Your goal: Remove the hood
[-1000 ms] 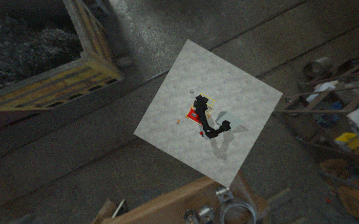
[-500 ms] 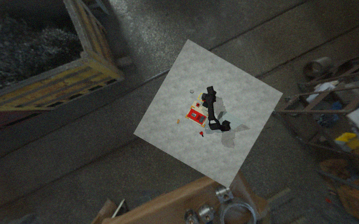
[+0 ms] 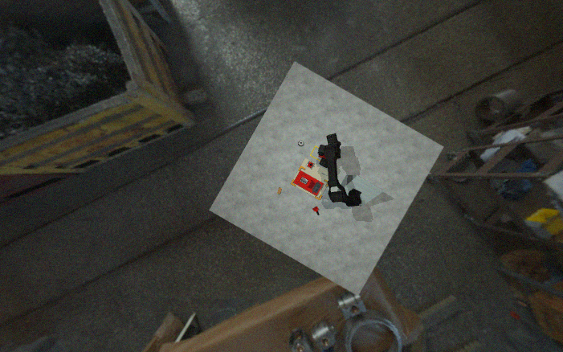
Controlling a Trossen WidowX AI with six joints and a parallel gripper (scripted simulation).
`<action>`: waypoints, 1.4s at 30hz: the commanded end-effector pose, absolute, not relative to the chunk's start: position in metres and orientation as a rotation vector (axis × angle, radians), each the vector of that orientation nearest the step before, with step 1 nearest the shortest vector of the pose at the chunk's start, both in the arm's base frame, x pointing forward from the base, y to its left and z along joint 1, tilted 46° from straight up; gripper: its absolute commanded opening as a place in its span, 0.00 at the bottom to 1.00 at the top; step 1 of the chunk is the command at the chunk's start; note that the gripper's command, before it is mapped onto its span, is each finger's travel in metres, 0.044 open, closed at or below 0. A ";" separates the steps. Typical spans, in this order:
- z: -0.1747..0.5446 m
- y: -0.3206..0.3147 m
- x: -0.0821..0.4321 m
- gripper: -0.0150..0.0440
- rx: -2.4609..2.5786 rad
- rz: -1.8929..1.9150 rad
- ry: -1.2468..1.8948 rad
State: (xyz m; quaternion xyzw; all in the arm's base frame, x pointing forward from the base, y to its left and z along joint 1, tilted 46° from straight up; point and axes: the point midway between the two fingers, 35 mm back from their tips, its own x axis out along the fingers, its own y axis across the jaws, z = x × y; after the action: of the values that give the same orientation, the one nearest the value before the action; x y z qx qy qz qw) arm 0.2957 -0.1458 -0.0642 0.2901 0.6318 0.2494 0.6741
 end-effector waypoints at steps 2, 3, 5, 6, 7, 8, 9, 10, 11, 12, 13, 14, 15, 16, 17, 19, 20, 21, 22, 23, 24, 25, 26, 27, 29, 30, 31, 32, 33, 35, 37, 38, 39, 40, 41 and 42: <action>-0.068 -0.142 0.296 0.25 0.653 0.562 1.423; -0.069 -0.141 0.296 0.25 0.653 0.562 1.423; -0.070 -0.140 0.296 0.25 0.653 0.562 1.423; -0.071 -0.140 0.296 0.25 0.653 0.562 1.423; -0.072 -0.139 0.296 0.25 0.653 0.562 1.423; -0.072 -0.138 0.297 0.25 0.653 0.562 1.423; -0.073 -0.138 0.297 0.25 0.653 0.562 1.423; -0.074 -0.137 0.297 0.25 0.653 0.561 1.423; -0.074 -0.136 0.297 0.25 0.653 0.561 1.423; -0.075 -0.136 0.297 0.25 0.653 0.561 1.423; -0.076 -0.135 0.297 0.25 0.653 0.561 1.423; -0.077 -0.135 0.297 0.25 0.653 0.561 1.423; -0.077 -0.134 0.297 0.25 0.653 0.561 1.423; -0.078 -0.133 0.298 0.25 0.653 0.561 1.423; -0.079 -0.133 0.298 0.25 0.653 0.561 1.423; -0.080 -0.131 0.298 0.25 0.653 0.561 1.423; -0.081 -0.131 0.298 0.25 0.653 0.561 1.423; -0.081 -0.130 0.298 0.25 0.653 0.561 1.423; -0.082 -0.129 0.298 0.25 0.653 0.561 1.423; -0.083 -0.129 0.298 0.25 0.653 0.561 1.423; -0.083 -0.128 0.298 0.25 0.653 0.561 1.423; -0.084 -0.127 0.298 0.25 0.653 0.561 1.423; -0.085 -0.127 0.299 0.25 0.653 0.561 1.423; -0.085 -0.126 0.299 0.25 0.653 0.562 1.423; -0.086 -0.125 0.299 0.25 0.653 0.562 1.423; -0.087 -0.124 0.299 0.25 0.653 0.562 1.423; -0.088 -0.123 0.299 0.25 0.653 0.562 1.423; -0.088 -0.123 0.299 0.25 0.653 0.562 1.423; -0.089 -0.122 0.299 0.25 0.654 0.562 1.423; -0.090 -0.121 0.299 0.25 0.654 0.562 1.423; -0.092 -0.119 0.299 0.25 0.654 0.562 1.423; -0.092 -0.119 0.299 0.25 0.654 0.562 1.423; -0.093 -0.118 0.299 0.25 0.654 0.562 1.423; -0.094 -0.117 0.299 0.25 0.654 0.562 1.423; -0.094 -0.117 0.300 0.25 0.654 0.562 1.423; -0.095 -0.116 0.300 0.25 0.654 0.562 1.423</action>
State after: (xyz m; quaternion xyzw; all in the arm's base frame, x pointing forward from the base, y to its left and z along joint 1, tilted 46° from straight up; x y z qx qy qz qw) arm 0.3004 -0.1200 -0.0922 0.2867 0.6320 0.2499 0.6753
